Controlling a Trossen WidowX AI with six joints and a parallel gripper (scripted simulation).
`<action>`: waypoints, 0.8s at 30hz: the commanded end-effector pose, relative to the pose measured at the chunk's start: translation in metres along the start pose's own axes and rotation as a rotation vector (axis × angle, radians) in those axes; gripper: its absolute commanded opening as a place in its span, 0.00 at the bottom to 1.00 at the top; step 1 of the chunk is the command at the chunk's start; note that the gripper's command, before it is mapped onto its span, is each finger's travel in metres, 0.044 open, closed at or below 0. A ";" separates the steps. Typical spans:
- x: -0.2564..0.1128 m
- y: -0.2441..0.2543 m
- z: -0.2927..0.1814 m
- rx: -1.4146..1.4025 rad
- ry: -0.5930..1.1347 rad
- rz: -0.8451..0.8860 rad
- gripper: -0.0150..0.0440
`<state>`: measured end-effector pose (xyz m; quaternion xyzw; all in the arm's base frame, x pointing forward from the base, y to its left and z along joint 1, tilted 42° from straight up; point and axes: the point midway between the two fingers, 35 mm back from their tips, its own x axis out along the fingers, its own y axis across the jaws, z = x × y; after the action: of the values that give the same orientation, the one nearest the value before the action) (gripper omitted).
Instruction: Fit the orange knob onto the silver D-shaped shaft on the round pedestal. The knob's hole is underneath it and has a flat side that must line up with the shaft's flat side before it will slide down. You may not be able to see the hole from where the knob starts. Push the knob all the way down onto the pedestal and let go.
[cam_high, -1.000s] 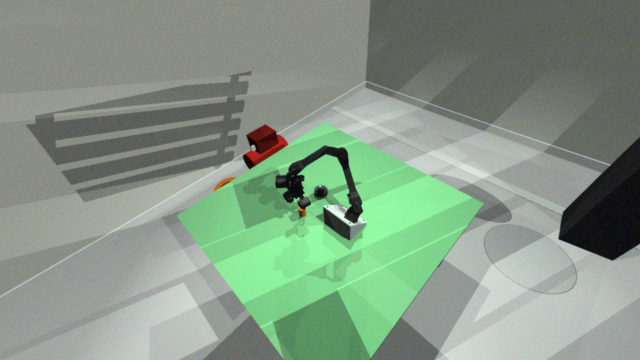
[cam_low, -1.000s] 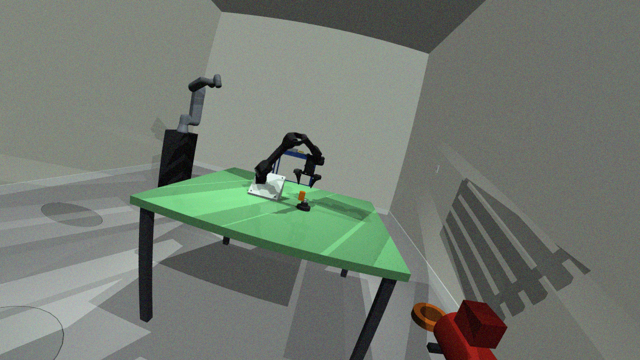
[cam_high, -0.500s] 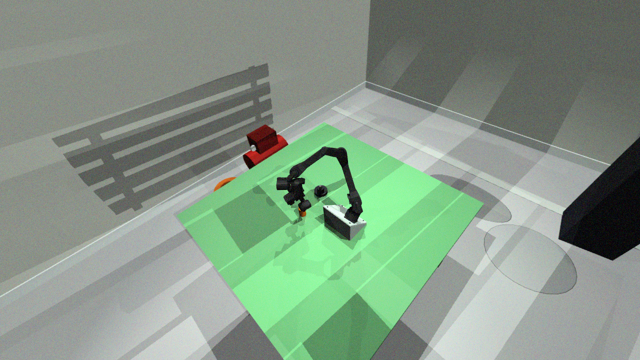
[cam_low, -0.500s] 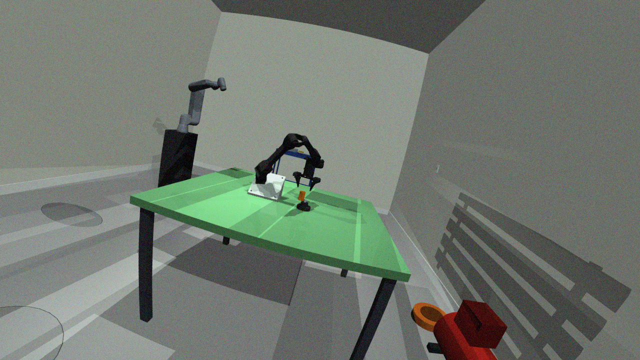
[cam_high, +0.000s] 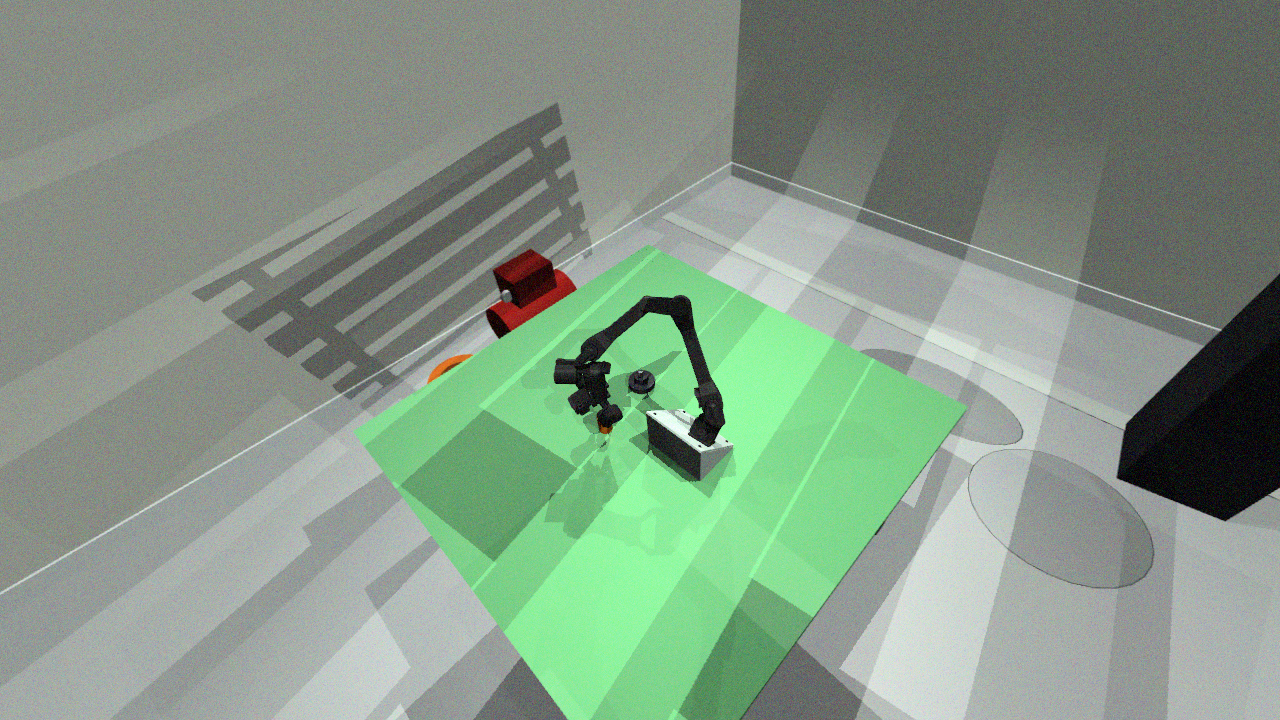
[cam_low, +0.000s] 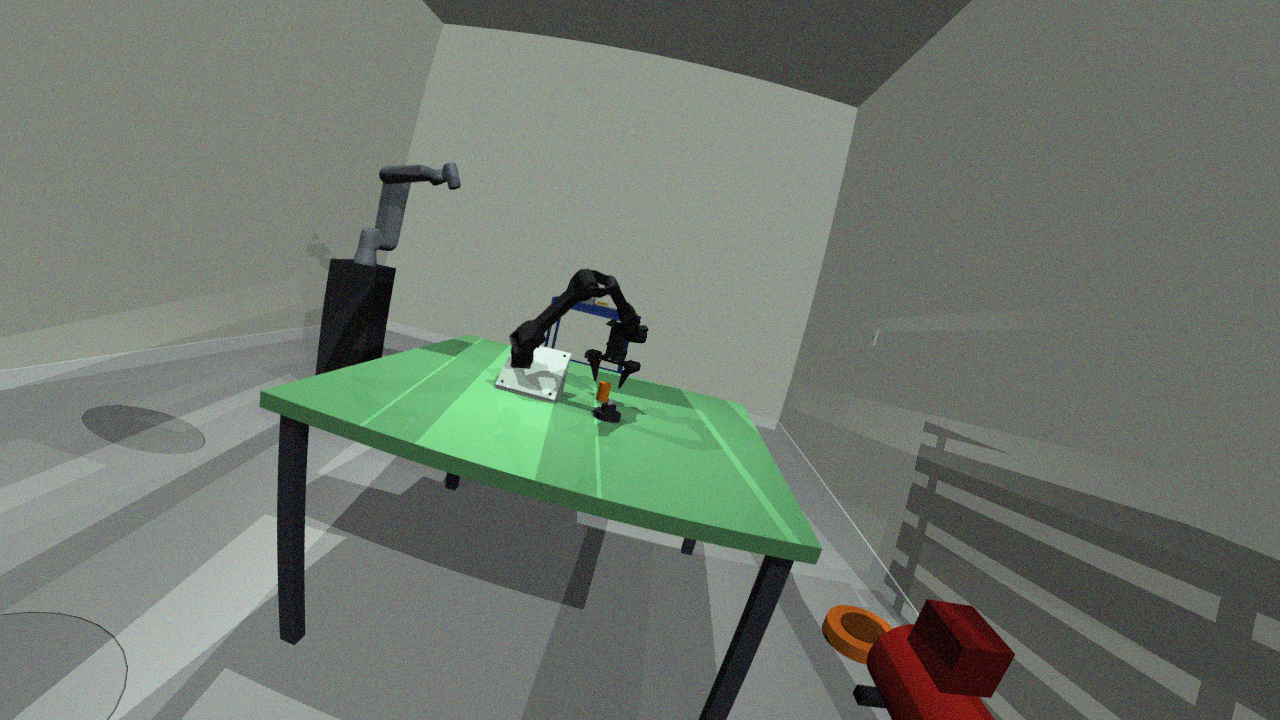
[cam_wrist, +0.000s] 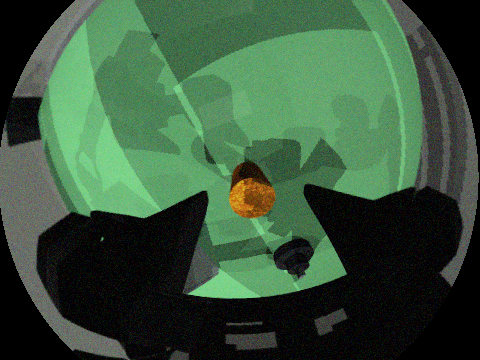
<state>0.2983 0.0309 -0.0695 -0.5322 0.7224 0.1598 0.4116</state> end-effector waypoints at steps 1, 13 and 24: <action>0.012 0.003 -0.002 -0.013 0.014 0.007 1.00; 0.032 0.004 -0.003 -0.012 0.016 0.006 1.00; 0.048 0.005 -0.005 -0.012 0.017 0.006 1.00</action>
<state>0.2930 0.0051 -0.0977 -0.5328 0.7229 0.1583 0.4104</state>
